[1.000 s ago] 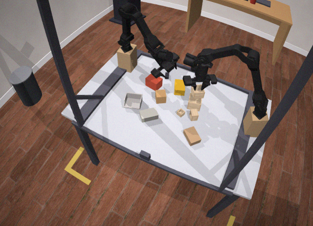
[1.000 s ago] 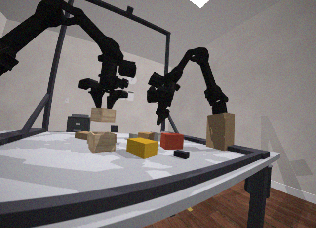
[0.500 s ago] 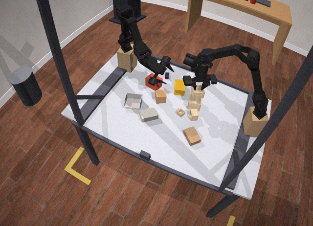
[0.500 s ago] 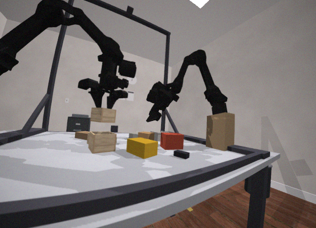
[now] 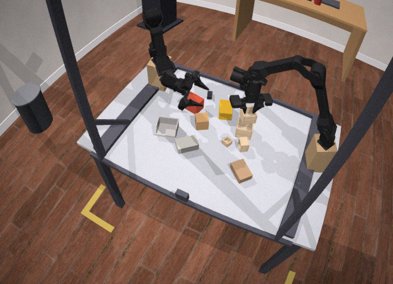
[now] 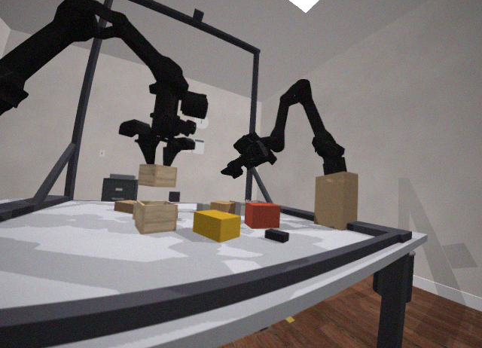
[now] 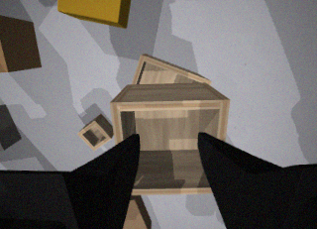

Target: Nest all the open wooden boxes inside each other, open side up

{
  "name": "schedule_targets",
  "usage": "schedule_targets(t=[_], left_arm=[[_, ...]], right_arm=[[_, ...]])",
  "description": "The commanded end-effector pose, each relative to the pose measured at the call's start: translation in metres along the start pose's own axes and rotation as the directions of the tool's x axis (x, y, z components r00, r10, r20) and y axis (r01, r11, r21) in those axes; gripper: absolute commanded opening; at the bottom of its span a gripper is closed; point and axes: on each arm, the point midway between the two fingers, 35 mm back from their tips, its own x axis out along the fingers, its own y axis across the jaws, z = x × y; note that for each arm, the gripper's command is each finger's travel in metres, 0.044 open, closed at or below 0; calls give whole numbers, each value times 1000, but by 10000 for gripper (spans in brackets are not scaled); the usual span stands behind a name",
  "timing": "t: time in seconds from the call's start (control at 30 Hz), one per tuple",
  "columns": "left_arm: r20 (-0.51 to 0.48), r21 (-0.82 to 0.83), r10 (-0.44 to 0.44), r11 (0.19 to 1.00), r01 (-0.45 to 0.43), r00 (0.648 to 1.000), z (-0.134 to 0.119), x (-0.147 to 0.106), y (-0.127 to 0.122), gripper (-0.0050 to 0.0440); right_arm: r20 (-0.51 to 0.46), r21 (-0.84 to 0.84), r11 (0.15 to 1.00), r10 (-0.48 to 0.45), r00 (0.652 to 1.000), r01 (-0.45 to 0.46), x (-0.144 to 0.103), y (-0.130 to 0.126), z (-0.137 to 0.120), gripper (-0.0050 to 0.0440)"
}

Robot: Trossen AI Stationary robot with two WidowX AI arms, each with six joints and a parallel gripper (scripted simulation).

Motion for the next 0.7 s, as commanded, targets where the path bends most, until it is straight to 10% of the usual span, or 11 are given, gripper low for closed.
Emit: schedule_targets(t=[0.0,0.67], left_arm=[[101,-117,20,993,-8,995,5,-18,-4,400],[246,-382,40,922,59,968,13,-57,-7,400]], right_arm=[[14,-3,1000,19,1000,-19,-7,5,5,265],[14,-3,1000,19,1000,-19,-7,5,5,265]])
